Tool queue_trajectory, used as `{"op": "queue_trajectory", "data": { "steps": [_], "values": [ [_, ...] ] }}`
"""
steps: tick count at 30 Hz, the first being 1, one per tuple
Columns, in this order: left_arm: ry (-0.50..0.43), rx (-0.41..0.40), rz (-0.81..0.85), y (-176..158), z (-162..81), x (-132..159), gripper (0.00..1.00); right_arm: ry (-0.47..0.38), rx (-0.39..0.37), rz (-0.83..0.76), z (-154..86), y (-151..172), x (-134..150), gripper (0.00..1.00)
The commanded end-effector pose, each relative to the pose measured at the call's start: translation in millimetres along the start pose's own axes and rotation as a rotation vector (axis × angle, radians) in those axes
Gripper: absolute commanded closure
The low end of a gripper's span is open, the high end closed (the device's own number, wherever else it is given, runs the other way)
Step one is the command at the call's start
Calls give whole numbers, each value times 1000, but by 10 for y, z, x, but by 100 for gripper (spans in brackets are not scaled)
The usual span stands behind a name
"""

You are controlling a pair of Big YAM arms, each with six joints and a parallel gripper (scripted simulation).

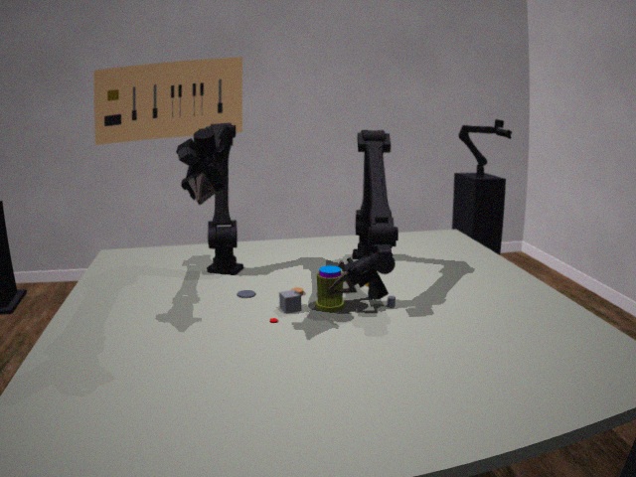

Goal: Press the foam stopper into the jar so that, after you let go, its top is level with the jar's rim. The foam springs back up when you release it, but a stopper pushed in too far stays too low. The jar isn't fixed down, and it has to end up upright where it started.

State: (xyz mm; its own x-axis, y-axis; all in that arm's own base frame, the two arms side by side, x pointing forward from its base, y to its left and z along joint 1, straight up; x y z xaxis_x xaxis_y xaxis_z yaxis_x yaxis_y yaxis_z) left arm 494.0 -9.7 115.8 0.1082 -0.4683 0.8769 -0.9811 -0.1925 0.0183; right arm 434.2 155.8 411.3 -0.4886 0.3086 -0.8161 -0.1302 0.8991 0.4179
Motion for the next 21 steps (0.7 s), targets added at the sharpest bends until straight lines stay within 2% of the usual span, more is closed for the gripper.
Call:
{"op": "queue_trajectory", "data": {
  "steps": [1, 2, 15, 17, 18, 19, 21],
  "values": [
    [8, 8, 37, -7, -81, 188, 36, 11, -4, 71, 84, 120, -117, 100],
    [8, 8, 37, -7, -81, 188, 36, 8, -24, 76, 58, 231, -166, 100],
    [8, 8, 37, -7, -81, 188, 36, 234, -19, 214, 256, 714, 463, 100],
    [8, 8, 37, -7, -81, 188, 36, 234, -19, 214, 256, 714, 463, 100],
    [8, 8, 37, -7, -81, 188, 36, 258, 0, 227, 285, 673, 558, 100],
    [8, 8, 37, -7, -81, 188, 36, 256, -17, 233, 256, 781, 512, 100],
    [8, 8, 37, -7, -81, 188, 36, 291, -11, 250, 269, 855, 623, 100]
  ]
}}
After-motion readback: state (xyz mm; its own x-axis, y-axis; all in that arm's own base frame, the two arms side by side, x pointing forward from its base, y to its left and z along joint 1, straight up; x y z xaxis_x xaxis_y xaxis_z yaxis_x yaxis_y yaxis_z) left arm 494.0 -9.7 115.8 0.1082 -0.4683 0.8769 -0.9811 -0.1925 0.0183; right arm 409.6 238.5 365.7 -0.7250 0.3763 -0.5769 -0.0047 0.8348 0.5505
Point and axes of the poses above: on each arm, the point where the finger pads meet when closed, its own z axis out along the fingers, its own y axis across the jaws, x = y × z, the point moved 10 cm from there along -z, back along the fingers, and after that the axes turned 1 degree about -z, right-handed, at the moved point
